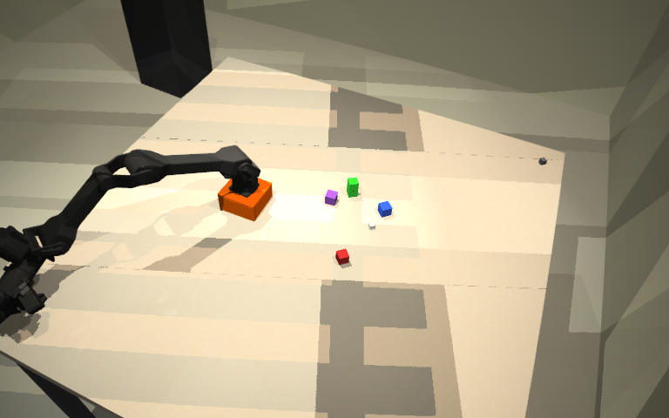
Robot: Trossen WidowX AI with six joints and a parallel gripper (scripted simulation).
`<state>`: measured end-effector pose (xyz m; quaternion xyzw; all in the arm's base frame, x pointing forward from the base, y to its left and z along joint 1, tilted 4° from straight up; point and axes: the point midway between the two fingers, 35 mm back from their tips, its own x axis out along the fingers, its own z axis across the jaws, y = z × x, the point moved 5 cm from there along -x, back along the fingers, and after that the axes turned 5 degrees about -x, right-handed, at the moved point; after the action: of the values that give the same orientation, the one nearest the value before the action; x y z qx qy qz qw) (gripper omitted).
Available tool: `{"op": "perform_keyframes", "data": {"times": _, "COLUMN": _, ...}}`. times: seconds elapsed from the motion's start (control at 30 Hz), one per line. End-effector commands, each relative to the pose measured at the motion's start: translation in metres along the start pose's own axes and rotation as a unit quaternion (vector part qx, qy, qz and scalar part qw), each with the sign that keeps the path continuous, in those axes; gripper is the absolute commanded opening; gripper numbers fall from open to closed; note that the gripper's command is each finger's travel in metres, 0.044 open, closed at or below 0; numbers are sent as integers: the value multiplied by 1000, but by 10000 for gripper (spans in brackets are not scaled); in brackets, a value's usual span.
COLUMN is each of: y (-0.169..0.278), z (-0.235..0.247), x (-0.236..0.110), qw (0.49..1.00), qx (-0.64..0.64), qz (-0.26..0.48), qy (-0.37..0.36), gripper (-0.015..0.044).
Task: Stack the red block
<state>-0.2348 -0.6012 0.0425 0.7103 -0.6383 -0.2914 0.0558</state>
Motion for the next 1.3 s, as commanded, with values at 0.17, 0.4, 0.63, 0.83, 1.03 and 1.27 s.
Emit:
{"op": "perform_keyframes", "data": {"times": 0.17, "y": -114, "z": -82, "x": 14, "qw": 992, "qx": 53, "qz": -111, "qy": -26, "gripper": 440}}
{"op": "perform_keyframes", "data": {"times": 0.4, "y": -202, "z": -137, "x": 1, "qw": 977, "qx": 82, "qz": -188, "qy": -58, "gripper": 440}}
{"op": "perform_keyframes", "data": {"times": 0.63, "y": -283, "z": -174, "x": -31, "qw": 954, "qx": 74, "qz": -272, "qy": -98, "gripper": 440}}
{"op": "perform_keyframes", "data": {"times": 0.83, "y": -352, "z": -204, "x": -71, "qw": 933, "qx": 78, "qz": -324, "qy": -140, "gripper": 440}}
{"op": "perform_keyframes", "data": {"times": 1.03, "y": -414, "z": -225, "x": -121, "qw": 909, "qx": 73, "qz": -365, "qy": -186, "gripper": 440}}
{"op": "perform_keyframes", "data": {"times": 1.27, "y": -472, "z": -239, "x": -189, "qw": 882, "qx": 59, "qz": -401, "qy": -242, "gripper": 440}}
